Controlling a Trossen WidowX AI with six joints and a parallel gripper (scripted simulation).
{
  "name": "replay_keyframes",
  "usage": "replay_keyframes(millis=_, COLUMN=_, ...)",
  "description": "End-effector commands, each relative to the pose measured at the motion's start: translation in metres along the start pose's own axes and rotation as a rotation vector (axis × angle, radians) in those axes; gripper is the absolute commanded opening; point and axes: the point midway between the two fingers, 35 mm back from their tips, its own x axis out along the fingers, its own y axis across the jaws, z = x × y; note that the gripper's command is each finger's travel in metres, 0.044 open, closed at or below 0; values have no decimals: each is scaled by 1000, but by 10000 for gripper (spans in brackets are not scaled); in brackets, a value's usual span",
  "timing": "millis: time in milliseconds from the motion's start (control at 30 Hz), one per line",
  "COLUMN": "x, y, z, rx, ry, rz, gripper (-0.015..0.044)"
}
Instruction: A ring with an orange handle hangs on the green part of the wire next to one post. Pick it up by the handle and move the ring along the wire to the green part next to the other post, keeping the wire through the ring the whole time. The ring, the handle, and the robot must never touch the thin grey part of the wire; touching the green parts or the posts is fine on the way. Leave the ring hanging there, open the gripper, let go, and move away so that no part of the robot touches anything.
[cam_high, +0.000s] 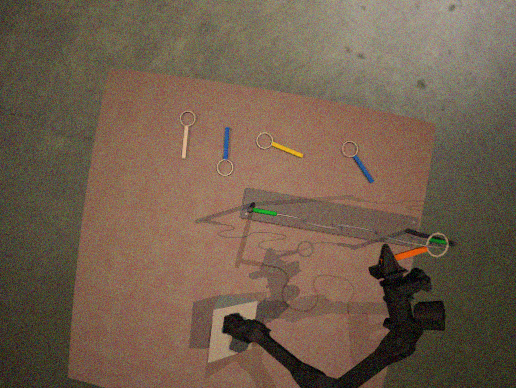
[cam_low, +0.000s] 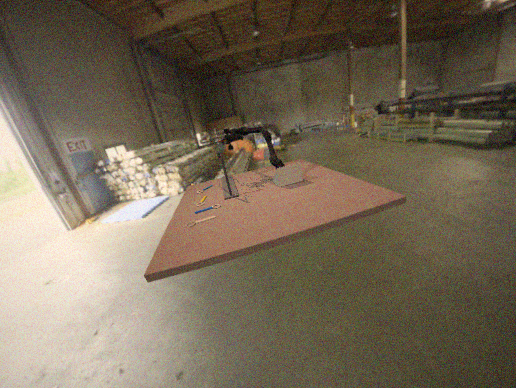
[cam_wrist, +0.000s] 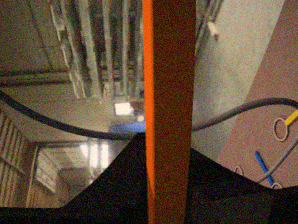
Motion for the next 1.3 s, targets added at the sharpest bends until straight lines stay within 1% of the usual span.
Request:
replay_keyframes(millis=0, x=0, y=-3, z=1, rx=-55, ry=-2, rz=-29, gripper=-150)
replay_keyframes(millis=1267, x=-1, y=-22, z=6, rx=-485, ry=-16, rz=-249, gripper=-150)
